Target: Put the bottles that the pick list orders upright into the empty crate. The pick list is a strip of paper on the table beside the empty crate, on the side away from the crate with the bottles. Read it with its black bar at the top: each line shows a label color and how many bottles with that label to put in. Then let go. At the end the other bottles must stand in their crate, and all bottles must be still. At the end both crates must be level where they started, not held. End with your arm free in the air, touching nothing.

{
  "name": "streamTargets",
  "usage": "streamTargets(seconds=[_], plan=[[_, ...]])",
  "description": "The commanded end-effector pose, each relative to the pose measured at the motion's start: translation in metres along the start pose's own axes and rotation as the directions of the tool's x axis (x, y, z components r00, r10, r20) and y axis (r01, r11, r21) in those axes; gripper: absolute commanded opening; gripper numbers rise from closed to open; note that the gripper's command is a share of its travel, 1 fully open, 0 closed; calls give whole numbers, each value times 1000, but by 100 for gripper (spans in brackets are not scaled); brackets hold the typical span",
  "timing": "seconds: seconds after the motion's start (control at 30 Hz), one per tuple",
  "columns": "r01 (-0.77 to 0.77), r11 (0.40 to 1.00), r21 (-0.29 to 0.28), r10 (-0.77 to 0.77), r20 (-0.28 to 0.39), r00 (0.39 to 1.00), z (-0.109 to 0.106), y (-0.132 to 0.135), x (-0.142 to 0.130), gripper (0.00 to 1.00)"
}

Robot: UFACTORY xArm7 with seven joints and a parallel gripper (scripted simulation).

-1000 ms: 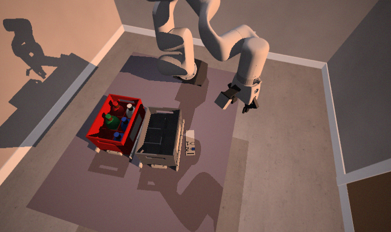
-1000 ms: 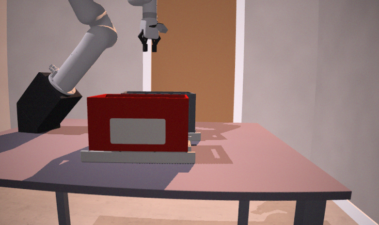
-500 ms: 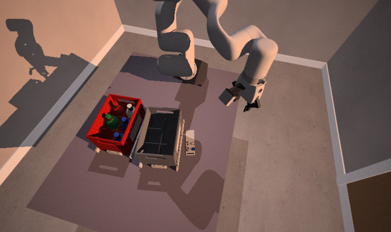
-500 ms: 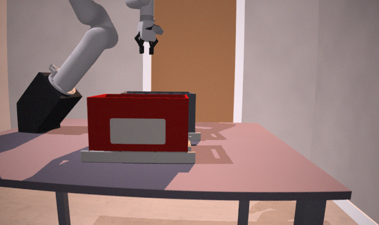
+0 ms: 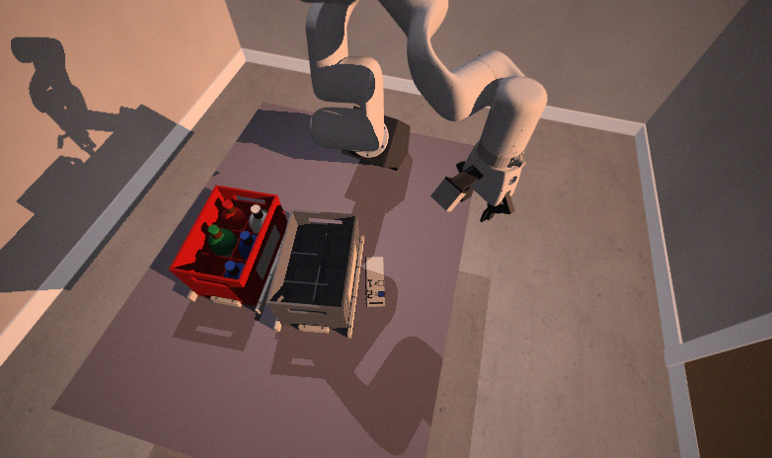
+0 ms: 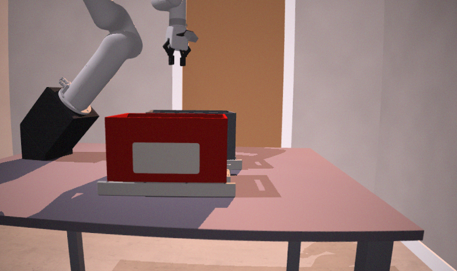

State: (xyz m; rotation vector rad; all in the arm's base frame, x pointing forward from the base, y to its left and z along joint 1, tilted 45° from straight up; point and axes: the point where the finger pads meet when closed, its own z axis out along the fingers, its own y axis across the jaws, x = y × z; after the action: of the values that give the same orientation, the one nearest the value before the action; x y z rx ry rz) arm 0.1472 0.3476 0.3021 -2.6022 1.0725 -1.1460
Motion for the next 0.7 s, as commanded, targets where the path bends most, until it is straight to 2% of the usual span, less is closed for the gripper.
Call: streamTargets(seconds=[0.0, 0.13, 0.2, 0.27, 0.67], plan=[[137, 991, 3, -137, 1, 991, 8, -1, 19, 65], [242, 970, 3, -242, 0, 970, 18, -1, 36, 65], [242, 970, 3, -242, 0, 970, 18, -1, 36, 65], [331, 944, 3, -331, 0, 944, 22, -1, 45, 65], [599, 800, -2, -599, -3, 800, 50, -1, 99, 65]])
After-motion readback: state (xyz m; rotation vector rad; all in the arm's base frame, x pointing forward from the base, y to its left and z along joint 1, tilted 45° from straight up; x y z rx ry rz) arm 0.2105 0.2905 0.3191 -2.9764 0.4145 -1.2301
